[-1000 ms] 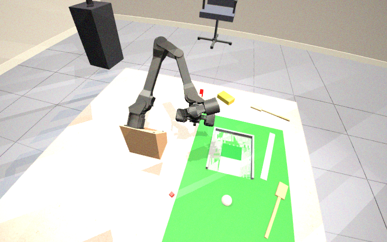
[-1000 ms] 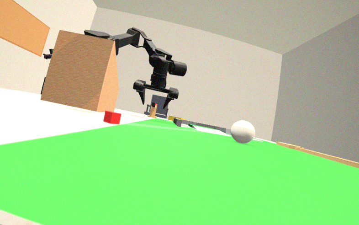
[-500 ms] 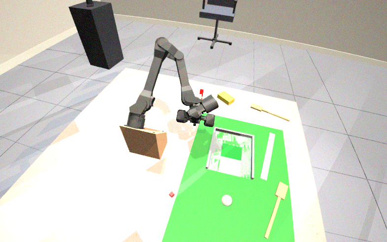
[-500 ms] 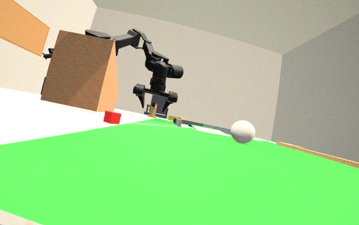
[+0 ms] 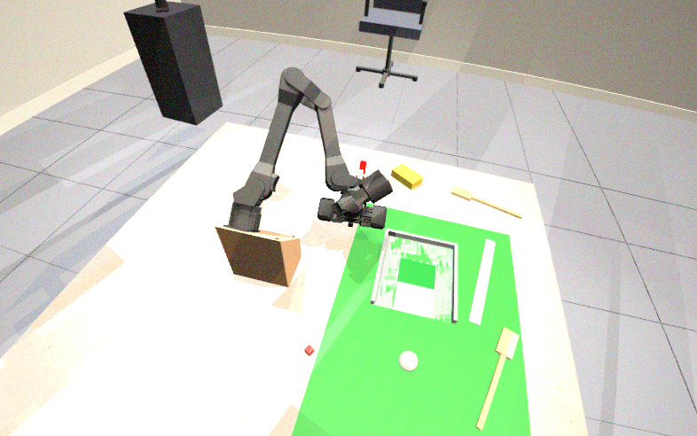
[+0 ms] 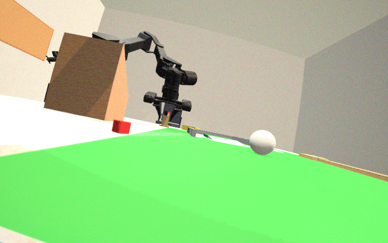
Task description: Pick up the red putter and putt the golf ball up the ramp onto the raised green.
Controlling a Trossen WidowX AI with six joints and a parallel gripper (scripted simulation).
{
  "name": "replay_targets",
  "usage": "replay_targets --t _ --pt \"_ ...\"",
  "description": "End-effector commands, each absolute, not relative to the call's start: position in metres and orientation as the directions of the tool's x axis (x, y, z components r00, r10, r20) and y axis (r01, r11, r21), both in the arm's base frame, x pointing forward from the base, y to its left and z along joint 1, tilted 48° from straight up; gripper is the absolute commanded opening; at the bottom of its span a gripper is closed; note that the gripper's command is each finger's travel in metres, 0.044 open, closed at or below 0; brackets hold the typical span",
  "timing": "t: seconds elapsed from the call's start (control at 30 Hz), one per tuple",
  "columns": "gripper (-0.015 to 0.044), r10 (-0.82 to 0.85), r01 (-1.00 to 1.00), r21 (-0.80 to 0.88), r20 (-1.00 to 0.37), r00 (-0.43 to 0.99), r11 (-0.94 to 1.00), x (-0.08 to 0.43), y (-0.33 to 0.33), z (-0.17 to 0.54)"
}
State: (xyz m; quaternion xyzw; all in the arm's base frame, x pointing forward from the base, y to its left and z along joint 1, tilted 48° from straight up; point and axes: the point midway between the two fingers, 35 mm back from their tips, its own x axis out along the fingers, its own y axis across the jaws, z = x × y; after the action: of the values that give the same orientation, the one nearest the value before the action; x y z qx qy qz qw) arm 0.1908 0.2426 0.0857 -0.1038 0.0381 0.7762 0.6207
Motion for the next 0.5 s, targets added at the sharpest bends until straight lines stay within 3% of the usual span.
replay_targets --t 0.0,0.07,0.3,0.47 --pt "0.0099 0.956 -0.971 -0.072 -0.208 -0.209 -0.228 0.1908 0.2426 0.0861" --pt "0.0046 0.956 -0.971 -0.072 -0.208 -0.209 -0.228 0.1908 0.2426 0.0861" --pt "0.0 0.955 -0.971 -0.072 -0.208 -0.209 -0.228 0.191 0.2424 0.086" --pt "0.0 0.953 -0.971 -0.073 -0.221 -0.207 -0.228 0.1946 0.2378 0.0848"
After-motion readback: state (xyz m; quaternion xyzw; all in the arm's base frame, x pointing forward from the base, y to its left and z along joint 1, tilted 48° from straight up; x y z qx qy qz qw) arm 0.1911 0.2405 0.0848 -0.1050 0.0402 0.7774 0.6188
